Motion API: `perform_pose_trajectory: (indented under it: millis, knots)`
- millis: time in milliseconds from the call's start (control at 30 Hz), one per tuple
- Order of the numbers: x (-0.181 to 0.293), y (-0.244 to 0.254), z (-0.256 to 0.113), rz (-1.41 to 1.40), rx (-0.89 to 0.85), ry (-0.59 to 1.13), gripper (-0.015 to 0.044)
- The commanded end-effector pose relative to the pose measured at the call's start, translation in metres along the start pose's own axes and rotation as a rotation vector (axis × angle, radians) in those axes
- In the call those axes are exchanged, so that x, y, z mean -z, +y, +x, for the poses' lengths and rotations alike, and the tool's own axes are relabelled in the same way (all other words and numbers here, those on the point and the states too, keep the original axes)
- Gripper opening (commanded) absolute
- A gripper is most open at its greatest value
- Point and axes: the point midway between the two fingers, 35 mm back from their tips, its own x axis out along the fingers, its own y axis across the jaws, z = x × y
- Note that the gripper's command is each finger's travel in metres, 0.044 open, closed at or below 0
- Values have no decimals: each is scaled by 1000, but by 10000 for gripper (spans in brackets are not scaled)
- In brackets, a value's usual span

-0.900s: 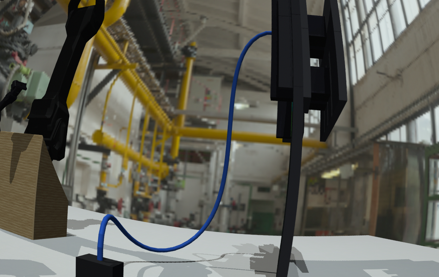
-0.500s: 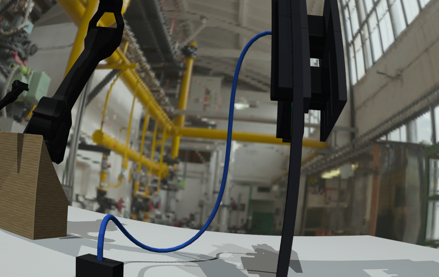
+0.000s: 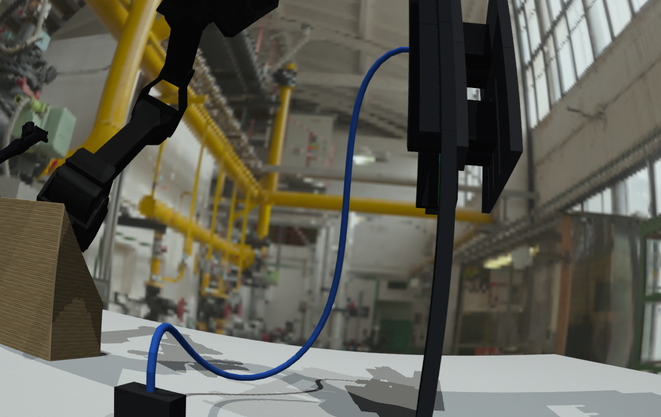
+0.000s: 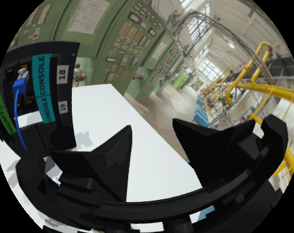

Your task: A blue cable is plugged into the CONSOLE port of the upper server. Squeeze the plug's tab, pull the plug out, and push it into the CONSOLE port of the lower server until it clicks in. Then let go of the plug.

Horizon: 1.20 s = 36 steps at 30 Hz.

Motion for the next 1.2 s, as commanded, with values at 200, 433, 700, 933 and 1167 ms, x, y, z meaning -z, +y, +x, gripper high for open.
perform_pose_trajectory:
  millis: [200, 433, 700, 933, 1167]
  knots:
    - [-32, 128, -53, -827, -26, -604, 239]
    - [-31, 150, -69, -963, -6, -730, 239]
    - [-31, 150, -69, -963, -6, -730, 239]
    - [-61, 171, -43, -962, -5, -733, 239]
    - [-69, 180, -34, -961, -4, -734, 239]
